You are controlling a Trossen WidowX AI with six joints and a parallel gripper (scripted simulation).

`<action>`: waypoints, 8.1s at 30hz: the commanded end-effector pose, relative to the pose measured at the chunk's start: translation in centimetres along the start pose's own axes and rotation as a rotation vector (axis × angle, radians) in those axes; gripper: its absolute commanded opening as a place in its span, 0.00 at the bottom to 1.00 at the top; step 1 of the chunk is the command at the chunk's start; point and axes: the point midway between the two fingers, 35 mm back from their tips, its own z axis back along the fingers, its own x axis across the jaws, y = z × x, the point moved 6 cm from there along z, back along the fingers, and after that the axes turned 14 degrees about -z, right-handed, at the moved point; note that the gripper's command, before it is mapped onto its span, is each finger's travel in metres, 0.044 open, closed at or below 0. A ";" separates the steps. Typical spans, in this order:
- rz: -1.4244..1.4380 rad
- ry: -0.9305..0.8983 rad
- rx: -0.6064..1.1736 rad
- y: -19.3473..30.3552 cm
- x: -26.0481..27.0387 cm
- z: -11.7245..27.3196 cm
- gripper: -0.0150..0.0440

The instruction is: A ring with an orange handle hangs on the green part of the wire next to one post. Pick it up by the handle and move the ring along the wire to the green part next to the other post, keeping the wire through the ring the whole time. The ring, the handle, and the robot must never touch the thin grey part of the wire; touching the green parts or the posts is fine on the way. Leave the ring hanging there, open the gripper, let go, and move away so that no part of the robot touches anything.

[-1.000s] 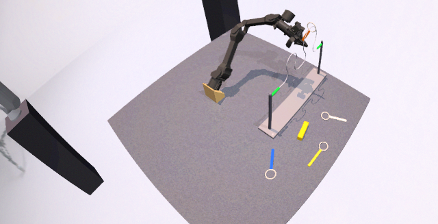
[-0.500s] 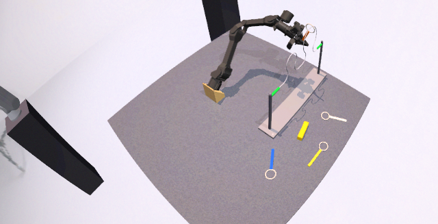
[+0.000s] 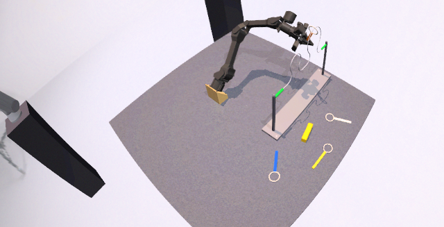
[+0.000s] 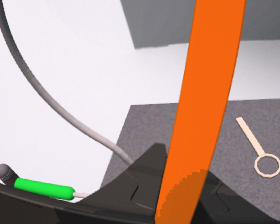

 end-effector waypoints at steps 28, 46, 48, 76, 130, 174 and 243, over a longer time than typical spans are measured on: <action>-0.346 -0.166 -0.002 0.4 0.6 0.0 0.00; -0.549 -0.263 -0.005 0.5 1.0 0.0 0.00; -0.572 -0.273 -0.005 0.5 1.1 0.0 0.00; -0.880 -0.438 0.078 0.2 1.1 1.0 0.00; -1.476 -0.758 0.069 0.0 1.9 1.2 0.00; -1.527 -0.792 0.075 3.4 2.2 -0.2 0.00; -0.059 -0.014 0.097 12.5 -13.8 -4.4 0.00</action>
